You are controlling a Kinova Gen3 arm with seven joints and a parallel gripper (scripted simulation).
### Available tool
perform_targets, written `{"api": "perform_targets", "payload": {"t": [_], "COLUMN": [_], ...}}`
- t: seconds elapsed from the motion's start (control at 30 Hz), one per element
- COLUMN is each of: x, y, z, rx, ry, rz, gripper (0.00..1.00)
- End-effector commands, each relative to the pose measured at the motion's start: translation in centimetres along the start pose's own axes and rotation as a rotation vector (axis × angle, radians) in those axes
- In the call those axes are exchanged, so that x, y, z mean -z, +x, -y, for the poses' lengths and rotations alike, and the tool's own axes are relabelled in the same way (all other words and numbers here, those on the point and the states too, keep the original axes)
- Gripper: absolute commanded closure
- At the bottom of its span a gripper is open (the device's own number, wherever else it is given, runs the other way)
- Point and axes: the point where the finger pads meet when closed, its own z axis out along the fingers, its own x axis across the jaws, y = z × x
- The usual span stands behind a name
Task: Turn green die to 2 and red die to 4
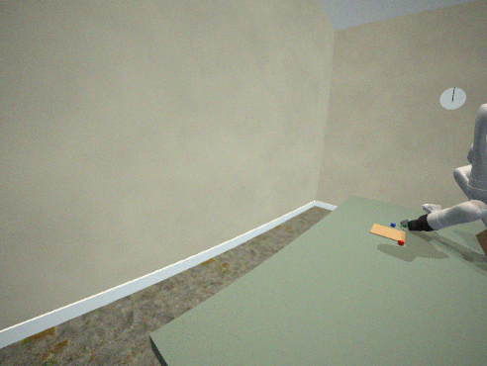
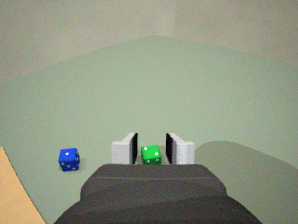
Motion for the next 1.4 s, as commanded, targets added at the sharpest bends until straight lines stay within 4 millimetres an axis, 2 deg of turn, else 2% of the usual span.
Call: {"api": "perform_targets", "payload": {"t": [0.0, 0.9, 1.13, 1.37], "x": [0.0, 0.2, 1.4, 3.9], "y": [0.0, 0.0, 0.0, 0.0], "z": [0.0, 0.0, 0.0, 0.0], "rx": [-0.001, -0.001, -0.001, -0.001], "ry": [0.0, 0.0, 0.0, 0.0], "rz": [0.0, 0.0, 0.0, 0.0], "gripper": [0.36, 0.36, 0.36, 0.36]}}
